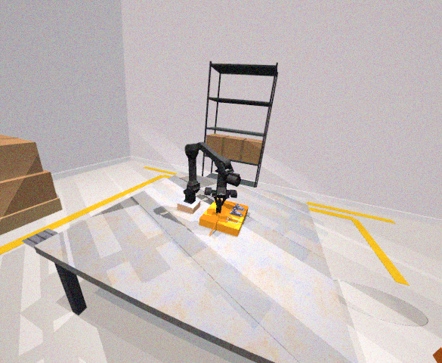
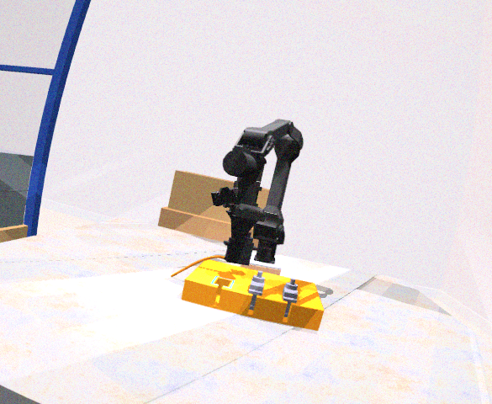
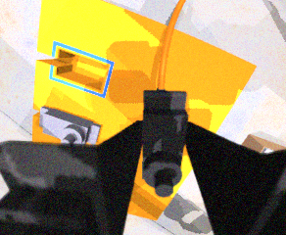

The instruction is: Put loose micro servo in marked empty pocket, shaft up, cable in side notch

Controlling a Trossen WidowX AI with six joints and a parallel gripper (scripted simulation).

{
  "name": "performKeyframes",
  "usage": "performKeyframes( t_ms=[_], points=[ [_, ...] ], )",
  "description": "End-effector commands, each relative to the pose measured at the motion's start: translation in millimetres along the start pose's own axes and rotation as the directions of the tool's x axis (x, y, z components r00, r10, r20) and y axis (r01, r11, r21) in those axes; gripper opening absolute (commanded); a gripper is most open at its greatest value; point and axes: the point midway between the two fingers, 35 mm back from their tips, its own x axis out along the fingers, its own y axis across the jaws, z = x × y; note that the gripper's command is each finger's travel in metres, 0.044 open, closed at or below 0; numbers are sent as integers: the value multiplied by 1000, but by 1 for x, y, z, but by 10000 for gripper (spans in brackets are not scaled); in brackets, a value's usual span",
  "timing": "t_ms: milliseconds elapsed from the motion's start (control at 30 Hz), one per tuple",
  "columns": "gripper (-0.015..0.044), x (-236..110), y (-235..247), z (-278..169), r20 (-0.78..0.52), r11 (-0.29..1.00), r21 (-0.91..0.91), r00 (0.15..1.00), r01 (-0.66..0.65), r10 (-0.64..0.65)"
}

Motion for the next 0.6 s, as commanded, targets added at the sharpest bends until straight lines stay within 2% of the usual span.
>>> performKeyframes(
  t_ms=[0,267,567],
  points=[
    [0,0,1,0,-3,990,-140,1000,-7,6],
    [0,0,1,0,-3,914,-406,1000,-7,6],
    [0,0,1,0,-3,745,-667,1000,-7,6]
  ],
)
